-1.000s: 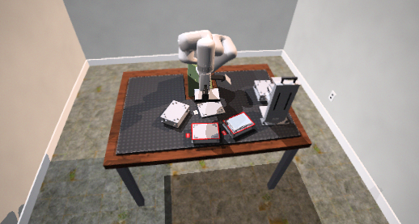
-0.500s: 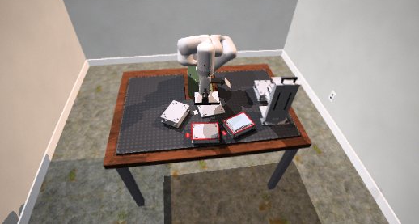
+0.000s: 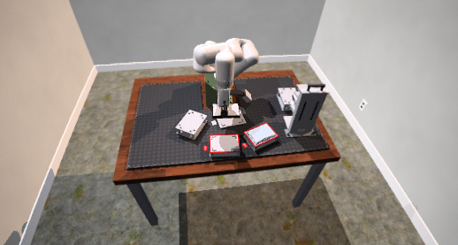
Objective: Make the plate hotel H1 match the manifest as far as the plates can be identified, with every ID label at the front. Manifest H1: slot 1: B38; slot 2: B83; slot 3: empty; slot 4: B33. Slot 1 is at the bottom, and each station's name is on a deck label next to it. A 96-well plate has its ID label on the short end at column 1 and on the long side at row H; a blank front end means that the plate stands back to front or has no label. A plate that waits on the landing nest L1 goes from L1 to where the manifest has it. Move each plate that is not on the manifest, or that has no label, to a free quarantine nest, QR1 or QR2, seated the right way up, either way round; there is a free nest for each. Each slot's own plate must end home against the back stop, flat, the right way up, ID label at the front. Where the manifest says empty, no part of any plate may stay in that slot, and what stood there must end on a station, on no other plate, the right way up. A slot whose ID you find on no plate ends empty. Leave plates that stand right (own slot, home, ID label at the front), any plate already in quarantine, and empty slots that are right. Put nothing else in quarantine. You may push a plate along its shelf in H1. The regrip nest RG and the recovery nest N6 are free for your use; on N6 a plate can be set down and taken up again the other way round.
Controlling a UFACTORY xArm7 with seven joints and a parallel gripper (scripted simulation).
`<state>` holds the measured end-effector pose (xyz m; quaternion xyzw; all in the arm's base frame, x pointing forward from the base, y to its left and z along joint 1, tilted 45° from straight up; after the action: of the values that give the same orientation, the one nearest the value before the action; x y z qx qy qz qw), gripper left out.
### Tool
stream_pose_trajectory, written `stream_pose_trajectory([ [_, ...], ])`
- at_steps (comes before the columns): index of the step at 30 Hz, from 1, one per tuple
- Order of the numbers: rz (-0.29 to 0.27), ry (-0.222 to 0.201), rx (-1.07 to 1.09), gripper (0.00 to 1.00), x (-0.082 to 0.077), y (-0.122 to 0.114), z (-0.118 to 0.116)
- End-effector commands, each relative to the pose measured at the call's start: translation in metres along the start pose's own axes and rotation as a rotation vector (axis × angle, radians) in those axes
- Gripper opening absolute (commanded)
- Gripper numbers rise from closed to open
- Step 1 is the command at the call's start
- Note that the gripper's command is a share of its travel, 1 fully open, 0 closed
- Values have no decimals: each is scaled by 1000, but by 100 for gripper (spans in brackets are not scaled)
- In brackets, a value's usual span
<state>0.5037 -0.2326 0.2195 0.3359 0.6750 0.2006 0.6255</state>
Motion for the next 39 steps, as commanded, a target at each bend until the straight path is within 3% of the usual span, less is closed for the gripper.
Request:
stream_pose_trajectory([
  [1, 2, -4, 1, 0, 4, 0, 0],
  [39, 1, -4, 1, 0, 60, 0, 0],
])
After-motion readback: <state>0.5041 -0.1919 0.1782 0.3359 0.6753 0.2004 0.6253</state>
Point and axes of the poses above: the point where the finger pads meet when closed, its own x axis out along the fingers, its own z axis across the jaws, y = z × x, the point moved 10 cm from there along -x, back along the fingers, and after that the axes turned 12 degrees about x, right-handed, at the moved point
